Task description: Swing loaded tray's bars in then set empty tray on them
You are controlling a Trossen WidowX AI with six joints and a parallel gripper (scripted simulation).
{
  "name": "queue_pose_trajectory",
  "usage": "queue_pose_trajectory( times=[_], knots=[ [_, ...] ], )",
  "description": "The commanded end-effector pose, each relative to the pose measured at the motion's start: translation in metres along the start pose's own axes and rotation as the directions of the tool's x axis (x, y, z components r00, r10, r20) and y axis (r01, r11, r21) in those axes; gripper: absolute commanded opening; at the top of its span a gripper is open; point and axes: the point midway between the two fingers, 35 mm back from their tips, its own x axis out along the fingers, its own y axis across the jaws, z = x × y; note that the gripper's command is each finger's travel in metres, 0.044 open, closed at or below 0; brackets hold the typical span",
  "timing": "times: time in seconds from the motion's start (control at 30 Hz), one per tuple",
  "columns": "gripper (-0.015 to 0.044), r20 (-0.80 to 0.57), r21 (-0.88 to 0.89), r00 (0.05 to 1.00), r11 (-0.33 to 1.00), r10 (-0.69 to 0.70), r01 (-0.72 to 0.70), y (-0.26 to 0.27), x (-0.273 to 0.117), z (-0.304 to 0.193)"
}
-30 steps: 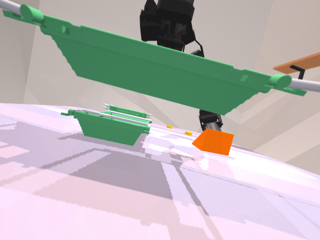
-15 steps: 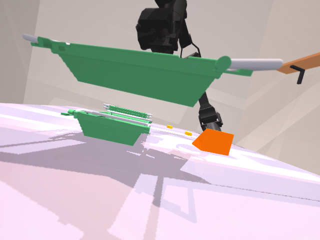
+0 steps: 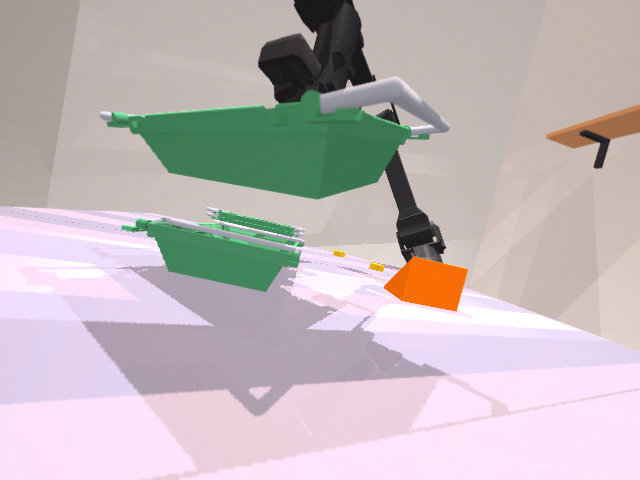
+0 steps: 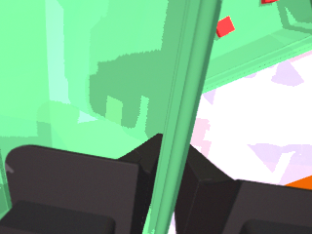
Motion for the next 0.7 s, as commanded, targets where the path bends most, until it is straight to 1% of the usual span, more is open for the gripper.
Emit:
queue_pose_trajectory(
  times=[0.0,0.33,0.67],
  knots=[
    [0.0000,0.011,0.094,0.999,0.995,0.032,-0.033,-0.006,-0.010,0.009],
    [0.0000,0.017,0.263,0.999,0.964,0.031,-0.035,-0.016,-0.009,0.024],
    [0.0000,0.023,0.424,0.999,0.905,0.029,-0.036,-0.027,-0.007,0.037]
  ],
)
